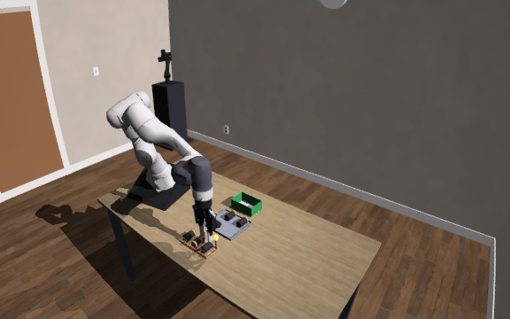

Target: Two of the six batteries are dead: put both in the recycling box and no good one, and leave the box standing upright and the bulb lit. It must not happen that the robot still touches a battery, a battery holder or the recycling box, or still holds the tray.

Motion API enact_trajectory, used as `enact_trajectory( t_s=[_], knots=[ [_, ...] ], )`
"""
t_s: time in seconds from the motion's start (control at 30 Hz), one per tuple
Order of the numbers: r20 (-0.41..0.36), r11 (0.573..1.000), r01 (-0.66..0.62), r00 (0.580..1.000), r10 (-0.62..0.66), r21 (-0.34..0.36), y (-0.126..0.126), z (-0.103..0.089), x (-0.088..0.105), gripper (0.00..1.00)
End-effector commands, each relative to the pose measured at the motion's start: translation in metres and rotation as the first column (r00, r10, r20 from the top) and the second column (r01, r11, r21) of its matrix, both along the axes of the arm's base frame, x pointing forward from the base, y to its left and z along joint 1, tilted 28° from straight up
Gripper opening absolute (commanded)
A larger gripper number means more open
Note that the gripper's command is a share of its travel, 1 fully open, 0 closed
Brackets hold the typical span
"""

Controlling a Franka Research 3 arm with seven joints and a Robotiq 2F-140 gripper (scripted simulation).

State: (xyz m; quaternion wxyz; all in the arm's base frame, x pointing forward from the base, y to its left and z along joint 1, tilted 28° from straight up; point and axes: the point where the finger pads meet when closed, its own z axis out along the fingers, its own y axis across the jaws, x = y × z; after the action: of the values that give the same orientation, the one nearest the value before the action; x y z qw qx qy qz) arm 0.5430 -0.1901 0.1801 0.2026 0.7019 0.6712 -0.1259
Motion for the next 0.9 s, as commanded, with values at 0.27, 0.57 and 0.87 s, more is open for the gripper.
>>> enact_trajectory(
  t_s=[0.27,0.57,0.87],
  knots=[
    [0.003,1.0,0.009,1.0,-0.009,-0.001,0.0,0.001,0.0,0.29],
    [0.003,1.0,0.009,1.0,-0.009,-0.001,0.003,0.008,-0.001,0.29],
    [0.003,1.0,0.009,1.0,-0.009,-0.001,0.019,0.039,-0.004,0.29]
  ],
)
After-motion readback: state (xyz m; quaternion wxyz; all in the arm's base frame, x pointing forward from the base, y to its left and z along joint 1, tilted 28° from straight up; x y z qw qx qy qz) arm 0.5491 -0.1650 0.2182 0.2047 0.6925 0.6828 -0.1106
